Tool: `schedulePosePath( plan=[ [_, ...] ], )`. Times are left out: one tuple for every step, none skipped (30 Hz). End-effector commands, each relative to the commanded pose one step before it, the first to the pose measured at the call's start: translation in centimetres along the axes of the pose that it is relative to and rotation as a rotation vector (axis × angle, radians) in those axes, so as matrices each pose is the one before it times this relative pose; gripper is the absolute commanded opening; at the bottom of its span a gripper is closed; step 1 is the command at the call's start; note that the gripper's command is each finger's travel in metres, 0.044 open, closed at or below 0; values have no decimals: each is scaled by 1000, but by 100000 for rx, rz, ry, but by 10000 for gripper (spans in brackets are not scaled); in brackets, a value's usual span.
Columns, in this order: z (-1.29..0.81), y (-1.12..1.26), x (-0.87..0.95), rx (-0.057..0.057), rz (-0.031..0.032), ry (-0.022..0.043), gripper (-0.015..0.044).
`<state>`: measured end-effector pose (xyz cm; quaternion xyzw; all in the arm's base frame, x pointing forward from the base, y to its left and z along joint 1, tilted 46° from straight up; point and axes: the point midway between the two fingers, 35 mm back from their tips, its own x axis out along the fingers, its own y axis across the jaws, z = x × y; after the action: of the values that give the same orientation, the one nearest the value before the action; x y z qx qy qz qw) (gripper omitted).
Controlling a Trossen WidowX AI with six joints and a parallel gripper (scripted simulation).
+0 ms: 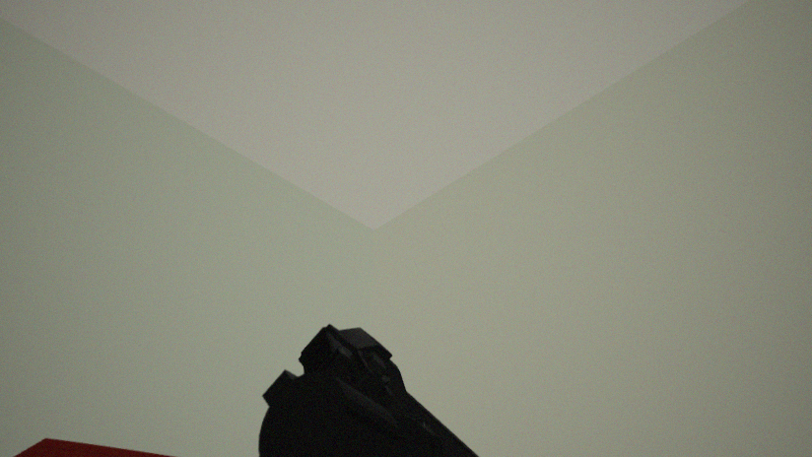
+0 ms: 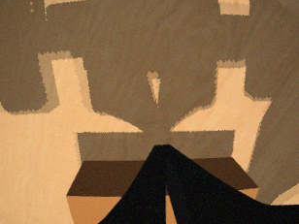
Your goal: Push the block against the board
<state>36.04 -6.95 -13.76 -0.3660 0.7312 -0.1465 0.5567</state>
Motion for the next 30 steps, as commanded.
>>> schedulePosePath(
  plan=[
    [-1204,184,473,-1881,134,2268,0],
    [-131,1,2,-5,0,6,0],
    [-131,1,2,-5,0,6,0],
    [-132,1,2,-5,0,6,0],
    [-132,2,2,-5,0,6,0],
    [-133,2,2,-5,0,6,0],
    [-133,2,2,-5,0,6,0],
    [-134,3,2,-5,0,6,0],
    [-134,3,2,-5,0,6,0],
    [-135,3,2,-5,0,6,0],
    [-135,3,2,-5,0,6,0],
    [-135,4,2,-5,0,6,0],
    [-136,4,2,-5,0,6,0],
    [-136,4,2,-6,0,6,0],
    [-137,4,2,-6,0,6,0],
    [-137,5,2,-6,0,6,0],
    [-138,5,3,-6,0,6,0],
    [-138,5,3,-6,0,7,0],
    [-139,6,3,-6,0,7,0],
    [-139,6,3,-6,0,7,0],
    [-139,6,3,-6,0,7,0],
    [-140,6,3,-6,0,7,0],
    [-140,7,3,-6,0,7,0],
    [-141,7,3,-6,0,7,0],
    [-141,7,3,-6,0,7,0],
    [-142,7,3,-6,0,7,0],
    [-142,8,3,-6,0,7,0],
    [-142,8,3,-6,0,7,0],
    [-143,8,3,-6,0,7,0],
    [-143,9,3,-6,0,7,0]
  ],
)
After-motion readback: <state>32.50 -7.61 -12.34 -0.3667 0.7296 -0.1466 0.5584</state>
